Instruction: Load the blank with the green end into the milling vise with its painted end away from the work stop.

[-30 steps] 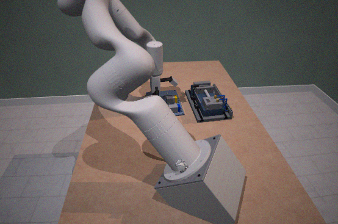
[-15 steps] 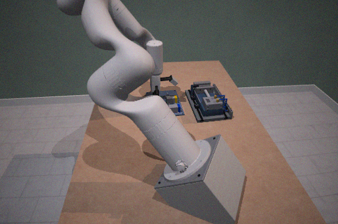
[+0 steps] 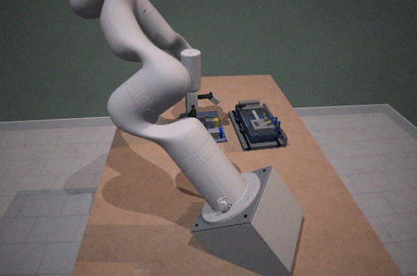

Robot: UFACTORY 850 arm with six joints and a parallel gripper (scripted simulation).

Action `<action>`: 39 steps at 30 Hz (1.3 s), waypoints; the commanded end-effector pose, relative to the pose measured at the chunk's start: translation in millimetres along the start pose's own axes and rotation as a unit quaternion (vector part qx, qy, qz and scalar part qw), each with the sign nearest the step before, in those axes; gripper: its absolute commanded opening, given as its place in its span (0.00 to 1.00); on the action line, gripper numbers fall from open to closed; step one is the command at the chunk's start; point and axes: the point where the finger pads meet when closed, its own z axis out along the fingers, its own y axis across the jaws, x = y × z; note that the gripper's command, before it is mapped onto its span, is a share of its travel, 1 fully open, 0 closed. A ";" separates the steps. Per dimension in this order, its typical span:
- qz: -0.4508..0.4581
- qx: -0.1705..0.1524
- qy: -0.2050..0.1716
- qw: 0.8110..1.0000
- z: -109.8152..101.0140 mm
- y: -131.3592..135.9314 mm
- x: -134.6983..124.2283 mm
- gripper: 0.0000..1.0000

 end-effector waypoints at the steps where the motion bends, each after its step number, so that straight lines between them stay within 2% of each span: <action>1: 0.000 0.001 0.000 1.000 -1.5 -0.7 0.1 0.63; 39: 0.000 0.001 0.000 1.000 2.0 -0.7 0.1 0.63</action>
